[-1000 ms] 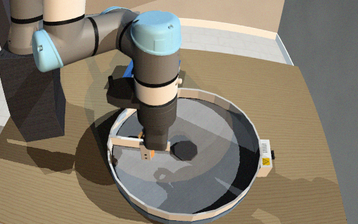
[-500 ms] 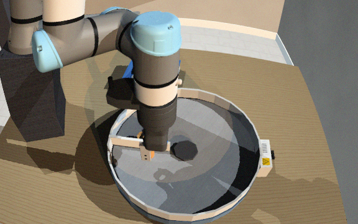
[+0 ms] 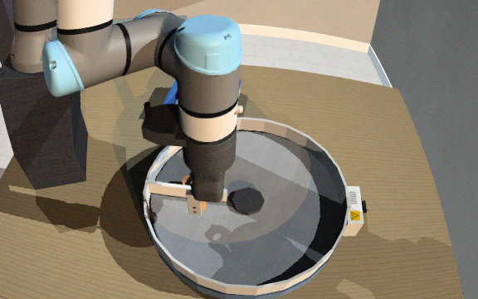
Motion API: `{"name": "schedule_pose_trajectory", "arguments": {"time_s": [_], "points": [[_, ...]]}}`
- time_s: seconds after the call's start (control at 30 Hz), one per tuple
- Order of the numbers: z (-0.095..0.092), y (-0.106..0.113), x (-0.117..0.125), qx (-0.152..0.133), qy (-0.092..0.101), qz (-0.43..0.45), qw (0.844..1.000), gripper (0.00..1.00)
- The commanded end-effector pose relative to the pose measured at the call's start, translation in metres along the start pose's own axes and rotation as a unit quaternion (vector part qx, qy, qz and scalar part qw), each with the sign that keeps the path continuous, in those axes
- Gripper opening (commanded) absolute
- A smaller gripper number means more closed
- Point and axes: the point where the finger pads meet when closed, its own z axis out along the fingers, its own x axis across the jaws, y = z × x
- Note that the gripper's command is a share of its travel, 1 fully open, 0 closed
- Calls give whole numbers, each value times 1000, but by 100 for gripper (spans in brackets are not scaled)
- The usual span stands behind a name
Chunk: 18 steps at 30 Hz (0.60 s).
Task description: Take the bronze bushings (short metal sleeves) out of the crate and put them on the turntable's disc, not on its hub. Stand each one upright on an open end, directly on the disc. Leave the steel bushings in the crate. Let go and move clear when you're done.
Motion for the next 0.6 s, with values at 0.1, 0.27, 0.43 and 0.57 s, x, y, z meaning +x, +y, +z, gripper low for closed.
{"name": "schedule_pose_trajectory", "arguments": {"time_s": [0.1, 0.27, 0.43, 0.57], "points": [[0, 0, 0, -1, 0, 0, 1000, 0], [0, 0, 0, -1, 0, 0, 1000, 0], [15, 0, -1, -1, 0, 0, 1000, 0], [22, 0, -1, -1, 0, 0, 1000, 0]]}}
